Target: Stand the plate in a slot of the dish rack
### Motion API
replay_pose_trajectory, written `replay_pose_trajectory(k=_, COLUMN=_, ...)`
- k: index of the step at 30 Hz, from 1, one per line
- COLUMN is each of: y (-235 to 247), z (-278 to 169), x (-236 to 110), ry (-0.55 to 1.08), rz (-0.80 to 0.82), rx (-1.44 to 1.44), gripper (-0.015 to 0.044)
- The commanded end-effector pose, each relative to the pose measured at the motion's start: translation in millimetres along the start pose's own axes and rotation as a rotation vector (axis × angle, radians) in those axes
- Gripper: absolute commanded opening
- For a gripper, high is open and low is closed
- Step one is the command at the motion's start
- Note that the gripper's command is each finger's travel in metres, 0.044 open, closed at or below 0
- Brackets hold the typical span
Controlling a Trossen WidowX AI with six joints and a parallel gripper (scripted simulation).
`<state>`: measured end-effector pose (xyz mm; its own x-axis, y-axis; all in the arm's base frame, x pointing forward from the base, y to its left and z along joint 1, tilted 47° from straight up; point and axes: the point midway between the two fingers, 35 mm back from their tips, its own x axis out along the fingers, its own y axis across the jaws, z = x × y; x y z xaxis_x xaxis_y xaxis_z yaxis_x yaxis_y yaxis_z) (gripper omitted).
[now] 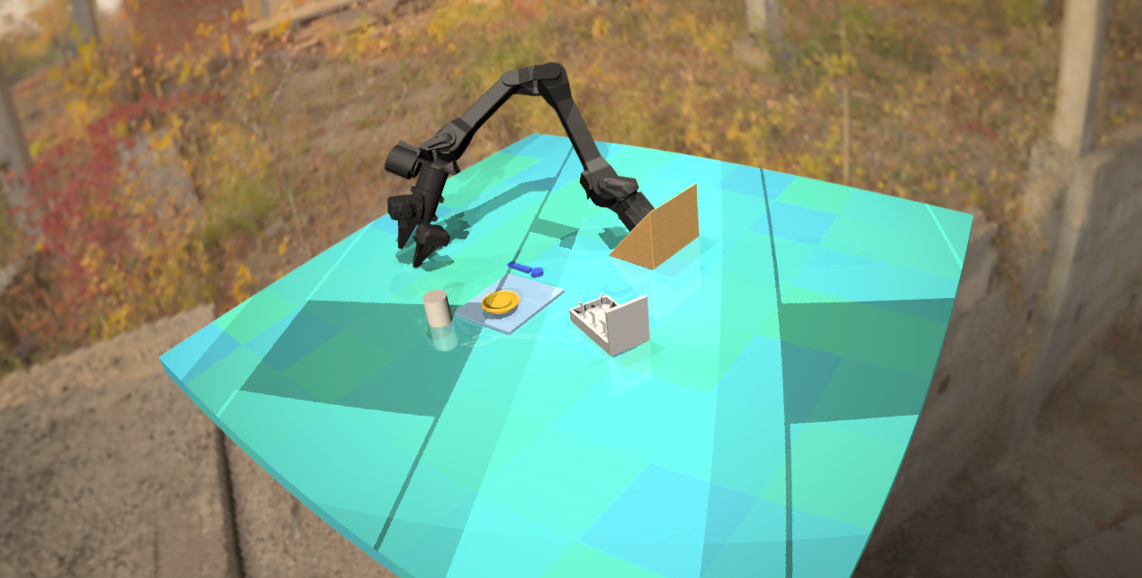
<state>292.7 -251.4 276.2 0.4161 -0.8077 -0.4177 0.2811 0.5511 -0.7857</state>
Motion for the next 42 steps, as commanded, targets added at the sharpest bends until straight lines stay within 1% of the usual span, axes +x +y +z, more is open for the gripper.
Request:
replay_pose_trajectory(k=1, y=46, z=10, x=4, ry=0.044, rz=0.118, rx=-0.006, gripper=0.04)
replay_pose_trajectory(k=6, y=106, z=20, x=-4, ry=0.116, rz=0.243, rx=-0.024, gripper=0.04)
replay_pose_trajectory(k=9, y=145, z=26, x=-16, ry=0.15, rz=0.318, rx=-0.049, gripper=0.04)
replay_pose_trajectory(k=14, y=198, z=27, x=-39, ry=0.231, rz=0.391, rx=-0.103, gripper=0.04)
replay_pose_trajectory(k=19, y=238, z=20, x=-62, ry=0.334, rz=0.386, rx=-0.176, gripper=0.04)
replay_pose_trajectory(k=24, y=273, z=11, x=-91, ry=0.423, rz=0.315, rx=-0.277, gripper=0.04)
replay_pose_trajectory(k=27, y=288, z=7, x=-107, ry=0.449, rz=0.254, rx=-0.337, gripper=0.04)
replay_pose_trajectory(k=29, y=291, z=6, x=-111, ry=0.453, rz=0.238, rx=-0.35, gripper=0.04)
replay_pose_trajectory(k=42, y=294, z=0, x=-97, ry=0.452, rz=0.239, rx=-0.35, gripper=0.04)
